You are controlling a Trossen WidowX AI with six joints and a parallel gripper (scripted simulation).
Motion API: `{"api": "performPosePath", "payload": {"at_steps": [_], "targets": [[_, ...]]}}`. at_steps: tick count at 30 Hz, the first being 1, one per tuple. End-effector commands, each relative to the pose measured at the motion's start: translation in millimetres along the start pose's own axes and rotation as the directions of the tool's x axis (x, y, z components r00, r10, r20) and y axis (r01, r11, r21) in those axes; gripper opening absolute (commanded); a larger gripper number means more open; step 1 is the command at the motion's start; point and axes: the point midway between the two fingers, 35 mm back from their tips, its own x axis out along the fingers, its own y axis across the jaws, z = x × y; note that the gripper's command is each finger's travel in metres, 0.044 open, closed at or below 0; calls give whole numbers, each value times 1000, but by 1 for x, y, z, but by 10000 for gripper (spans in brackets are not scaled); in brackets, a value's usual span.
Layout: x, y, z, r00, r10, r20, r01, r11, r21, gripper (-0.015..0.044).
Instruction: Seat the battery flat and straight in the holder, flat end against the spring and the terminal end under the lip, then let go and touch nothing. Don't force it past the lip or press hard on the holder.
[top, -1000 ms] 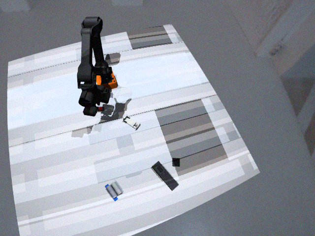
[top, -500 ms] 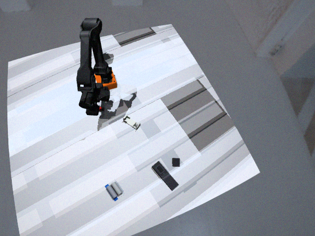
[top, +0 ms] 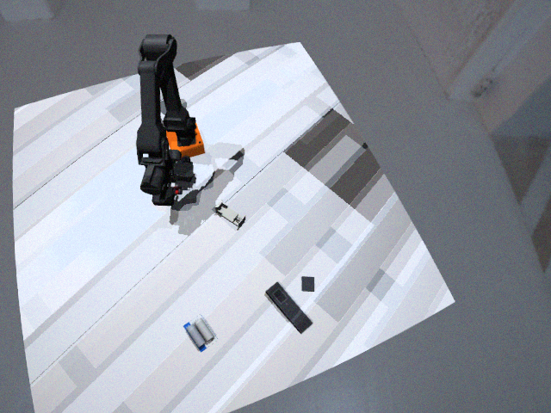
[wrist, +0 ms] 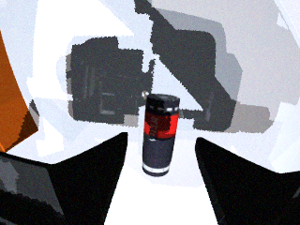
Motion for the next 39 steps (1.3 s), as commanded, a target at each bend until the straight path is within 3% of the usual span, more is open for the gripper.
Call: {"api": "performPosePath", "payload": {"at_steps": [1,11,16,20,25,32,39], "targets": [[5,0,-1,1000,0,-5,0,1000,-5,245],[18,2,-1,1000,1,-5,-1,1000,-5,245],[18,2,-1,1000,1,-5,-1,1000,-5,114],[18,2,-1,1000,1,-5,-1,1000,-5,87],[17,2,-1,1000,1,-5,-1,1000,-5,83],[-31,1,-1,1000,0,-5,0,1000,-5,83],[-38,-15,16,1000,-2,-2,2,998,67,83]]}}
